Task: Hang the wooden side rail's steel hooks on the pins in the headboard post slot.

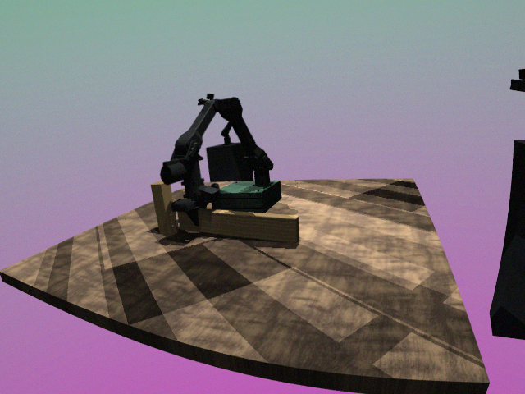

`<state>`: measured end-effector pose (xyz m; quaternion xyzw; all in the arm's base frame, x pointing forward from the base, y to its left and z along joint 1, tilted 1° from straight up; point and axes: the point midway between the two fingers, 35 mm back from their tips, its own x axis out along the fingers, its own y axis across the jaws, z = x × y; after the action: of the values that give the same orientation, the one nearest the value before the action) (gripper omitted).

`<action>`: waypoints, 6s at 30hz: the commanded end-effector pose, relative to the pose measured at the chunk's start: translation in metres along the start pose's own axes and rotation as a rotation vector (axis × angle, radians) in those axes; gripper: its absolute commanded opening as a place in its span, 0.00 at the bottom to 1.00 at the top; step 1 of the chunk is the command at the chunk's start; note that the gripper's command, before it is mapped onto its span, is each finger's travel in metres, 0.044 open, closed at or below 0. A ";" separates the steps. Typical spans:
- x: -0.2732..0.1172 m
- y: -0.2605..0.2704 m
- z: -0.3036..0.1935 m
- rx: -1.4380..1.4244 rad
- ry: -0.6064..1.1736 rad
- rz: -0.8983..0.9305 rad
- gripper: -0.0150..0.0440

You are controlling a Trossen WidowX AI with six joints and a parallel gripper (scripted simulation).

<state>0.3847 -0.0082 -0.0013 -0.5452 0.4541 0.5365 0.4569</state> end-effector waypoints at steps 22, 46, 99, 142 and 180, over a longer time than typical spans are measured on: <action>-0.003 -0.002 -0.004 0.001 0.007 -0.006 0.25; -0.001 -0.001 -0.007 0.001 0.008 -0.006 0.25; -0.002 -0.001 -0.012 0.001 0.008 -0.006 0.25; -0.002 -0.002 -0.016 0.001 0.008 -0.006 0.25; -0.004 -0.002 -0.020 0.001 0.009 -0.006 0.25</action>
<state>0.3878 -0.0260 -0.0002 -0.5456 0.4559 0.5350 0.4564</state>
